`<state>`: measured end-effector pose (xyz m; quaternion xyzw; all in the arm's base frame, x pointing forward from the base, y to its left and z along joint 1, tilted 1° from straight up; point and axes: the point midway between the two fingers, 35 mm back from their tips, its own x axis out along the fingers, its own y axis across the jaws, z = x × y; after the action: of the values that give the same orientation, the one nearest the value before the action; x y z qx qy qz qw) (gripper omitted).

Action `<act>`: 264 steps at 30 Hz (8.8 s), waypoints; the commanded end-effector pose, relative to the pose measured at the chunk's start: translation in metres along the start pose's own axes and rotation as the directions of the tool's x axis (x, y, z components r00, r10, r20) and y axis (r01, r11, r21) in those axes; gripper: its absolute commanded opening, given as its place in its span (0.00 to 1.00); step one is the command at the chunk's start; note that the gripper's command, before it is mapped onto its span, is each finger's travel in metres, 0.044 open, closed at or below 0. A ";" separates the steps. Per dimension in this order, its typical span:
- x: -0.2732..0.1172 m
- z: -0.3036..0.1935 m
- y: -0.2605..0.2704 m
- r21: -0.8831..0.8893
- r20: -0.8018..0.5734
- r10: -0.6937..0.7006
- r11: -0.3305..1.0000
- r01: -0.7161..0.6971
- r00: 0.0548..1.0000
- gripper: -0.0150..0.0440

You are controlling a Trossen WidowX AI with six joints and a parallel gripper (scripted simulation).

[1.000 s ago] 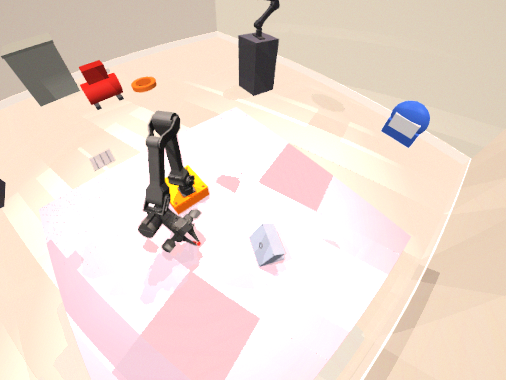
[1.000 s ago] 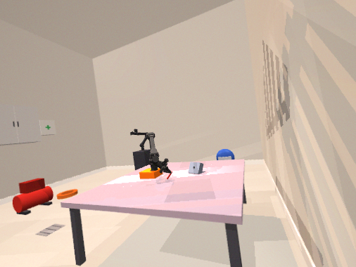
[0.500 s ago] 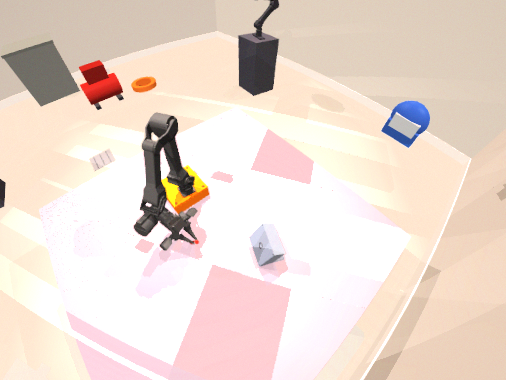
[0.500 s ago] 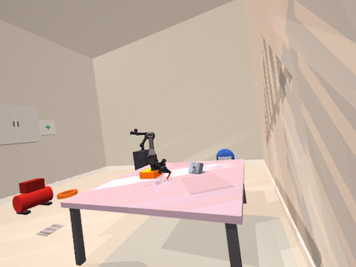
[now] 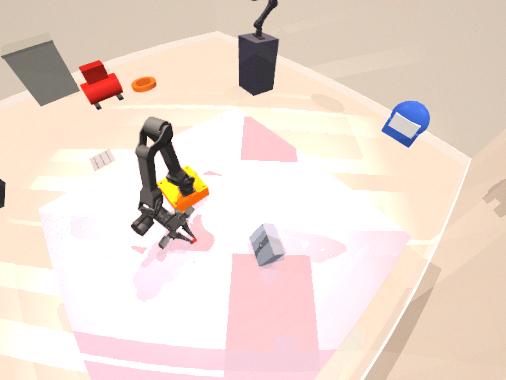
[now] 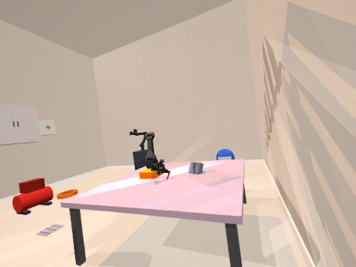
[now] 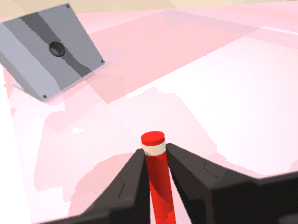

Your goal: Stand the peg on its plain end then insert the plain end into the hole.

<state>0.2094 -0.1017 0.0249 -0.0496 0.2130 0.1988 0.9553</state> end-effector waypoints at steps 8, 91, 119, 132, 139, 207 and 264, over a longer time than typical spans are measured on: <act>-0.007 -0.003 0.000 -0.005 0.106 0.001 1.000 0.000 0.994 0.34; -0.022 -0.019 0.002 0.032 0.235 -0.012 0.999 0.004 0.972 0.34; -0.026 -0.022 0.003 0.053 0.261 -0.029 0.998 0.016 0.965 0.34; -0.028 -0.024 0.003 0.063 0.272 -0.038 0.998 0.022 0.961 0.34; -0.029 -0.025 0.003 0.069 0.278 -0.044 0.997 0.026 0.959 0.34; -0.058 0.024 -0.013 0.075 0.274 -0.063 0.996 0.044 0.960 1.00; -0.055 0.055 0.038 0.212 -0.671 0.324 0.946 -0.246 0.667 1.00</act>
<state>0.1665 -0.0700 0.1003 -0.0122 0.5272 0.3271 0.7842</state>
